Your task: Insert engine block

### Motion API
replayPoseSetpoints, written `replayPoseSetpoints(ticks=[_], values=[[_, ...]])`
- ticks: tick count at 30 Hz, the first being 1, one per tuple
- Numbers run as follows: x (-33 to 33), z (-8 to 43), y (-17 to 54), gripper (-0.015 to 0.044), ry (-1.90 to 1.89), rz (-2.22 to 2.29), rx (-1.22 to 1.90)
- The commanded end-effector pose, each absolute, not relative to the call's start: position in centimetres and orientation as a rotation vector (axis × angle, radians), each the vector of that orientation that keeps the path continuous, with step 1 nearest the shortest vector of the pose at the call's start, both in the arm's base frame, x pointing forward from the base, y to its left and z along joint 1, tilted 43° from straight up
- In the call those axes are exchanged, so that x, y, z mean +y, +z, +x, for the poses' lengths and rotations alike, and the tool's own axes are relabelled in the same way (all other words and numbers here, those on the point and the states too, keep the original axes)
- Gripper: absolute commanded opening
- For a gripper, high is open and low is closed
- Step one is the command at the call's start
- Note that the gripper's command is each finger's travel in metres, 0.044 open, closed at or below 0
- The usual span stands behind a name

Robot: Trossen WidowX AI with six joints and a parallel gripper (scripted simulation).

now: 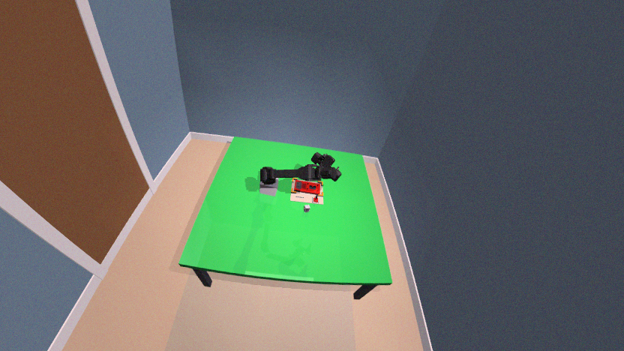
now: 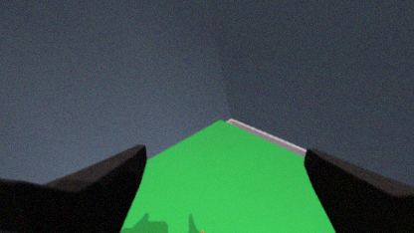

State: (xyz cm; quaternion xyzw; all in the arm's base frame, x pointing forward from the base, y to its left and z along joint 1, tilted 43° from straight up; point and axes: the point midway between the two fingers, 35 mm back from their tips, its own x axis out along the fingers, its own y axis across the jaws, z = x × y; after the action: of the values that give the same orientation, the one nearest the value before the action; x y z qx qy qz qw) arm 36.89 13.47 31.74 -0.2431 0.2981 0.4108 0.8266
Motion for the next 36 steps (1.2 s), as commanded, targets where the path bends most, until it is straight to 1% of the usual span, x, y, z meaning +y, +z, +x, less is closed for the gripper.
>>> replayPoseSetpoints(ticks=[1, 20, 36], values=[[12.5, 37.4, 29.8, 0.0440, 0.788, -0.448, 0.734], [7.5, 38.1, 21.9, 0.0440, 0.298, -0.136, 1.096], [2.9, 36.9, 15.9, 0.0440, -0.209, 0.087, 1.248]])
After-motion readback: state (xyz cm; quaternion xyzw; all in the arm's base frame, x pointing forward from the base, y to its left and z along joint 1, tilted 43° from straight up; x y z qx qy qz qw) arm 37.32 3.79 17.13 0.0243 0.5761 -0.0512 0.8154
